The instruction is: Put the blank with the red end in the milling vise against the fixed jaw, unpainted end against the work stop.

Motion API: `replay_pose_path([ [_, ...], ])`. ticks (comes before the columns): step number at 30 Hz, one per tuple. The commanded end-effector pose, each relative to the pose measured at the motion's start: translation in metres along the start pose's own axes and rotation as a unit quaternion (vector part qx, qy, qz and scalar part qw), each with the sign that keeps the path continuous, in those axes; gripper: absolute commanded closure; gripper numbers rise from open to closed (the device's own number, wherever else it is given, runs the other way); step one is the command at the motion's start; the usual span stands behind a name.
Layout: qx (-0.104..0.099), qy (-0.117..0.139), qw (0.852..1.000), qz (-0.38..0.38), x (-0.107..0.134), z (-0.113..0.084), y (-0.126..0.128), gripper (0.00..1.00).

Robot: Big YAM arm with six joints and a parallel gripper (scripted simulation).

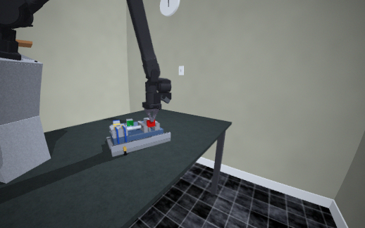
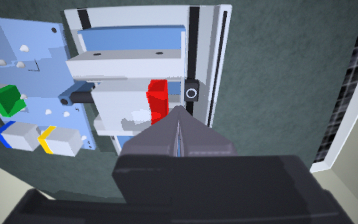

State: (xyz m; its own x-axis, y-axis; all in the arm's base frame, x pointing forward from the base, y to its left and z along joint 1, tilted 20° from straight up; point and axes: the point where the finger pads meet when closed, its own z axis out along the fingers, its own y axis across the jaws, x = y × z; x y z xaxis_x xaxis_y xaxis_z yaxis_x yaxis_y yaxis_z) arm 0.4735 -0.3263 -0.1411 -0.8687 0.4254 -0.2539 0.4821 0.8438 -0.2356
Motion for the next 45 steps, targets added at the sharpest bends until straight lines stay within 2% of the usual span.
replay_pose_path([
  [1, 0.0, -0.01, 1.0, 0.001, -0.01, 0.003, -0.003, 1.0],
  [7, 0.0, -0.01, 1.0, 0.002, -0.011, 0.008, -0.004, 1.0],
  [11, 0.001, -0.016, 1.0, 0.002, -0.016, 0.005, -0.004, 1.0],
  [22, 0.0, -0.005, 1.0, 0.0, -0.005, 0.012, -0.003, 1.0],
  [45, 0.0, -0.01, 1.0, 0.001, -0.01, 0.009, -0.004, 1.0],
])
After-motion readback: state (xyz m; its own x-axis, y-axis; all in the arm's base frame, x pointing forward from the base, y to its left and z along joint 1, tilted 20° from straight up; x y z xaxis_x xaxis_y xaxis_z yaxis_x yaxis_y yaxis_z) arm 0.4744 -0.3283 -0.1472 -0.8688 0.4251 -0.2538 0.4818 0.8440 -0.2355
